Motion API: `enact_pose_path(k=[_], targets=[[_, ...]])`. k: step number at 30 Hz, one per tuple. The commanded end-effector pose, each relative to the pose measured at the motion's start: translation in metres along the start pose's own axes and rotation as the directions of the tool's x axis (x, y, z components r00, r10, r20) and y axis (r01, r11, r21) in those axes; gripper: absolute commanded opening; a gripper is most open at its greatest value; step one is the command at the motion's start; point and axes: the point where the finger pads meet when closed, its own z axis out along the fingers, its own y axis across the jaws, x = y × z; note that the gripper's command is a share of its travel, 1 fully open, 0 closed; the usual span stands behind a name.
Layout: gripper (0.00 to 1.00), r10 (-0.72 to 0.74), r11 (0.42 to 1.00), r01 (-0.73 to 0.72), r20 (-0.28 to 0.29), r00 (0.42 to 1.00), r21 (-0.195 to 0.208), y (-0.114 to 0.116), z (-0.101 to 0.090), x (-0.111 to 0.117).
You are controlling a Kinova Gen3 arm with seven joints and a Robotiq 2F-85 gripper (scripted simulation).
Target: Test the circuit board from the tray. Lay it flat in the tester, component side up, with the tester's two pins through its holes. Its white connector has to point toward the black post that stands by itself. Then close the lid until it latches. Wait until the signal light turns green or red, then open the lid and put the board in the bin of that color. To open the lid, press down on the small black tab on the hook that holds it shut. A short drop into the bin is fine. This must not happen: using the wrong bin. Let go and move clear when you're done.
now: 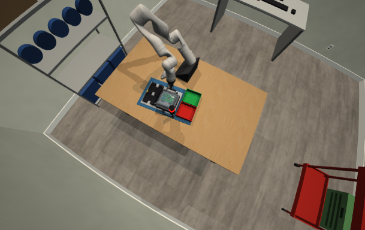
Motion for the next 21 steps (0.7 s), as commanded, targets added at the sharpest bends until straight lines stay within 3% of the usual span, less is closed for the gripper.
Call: enact_pose_path(k=[1,21], targets=[[0.26,0.0,1.0,0.0,0.001,1.0,0.002,-0.0004,-0.0006,-0.0003],[0.26,0.0,1.0,0.0,0.001,1.0,0.002,-0.0006,0.0071,-0.0004]])
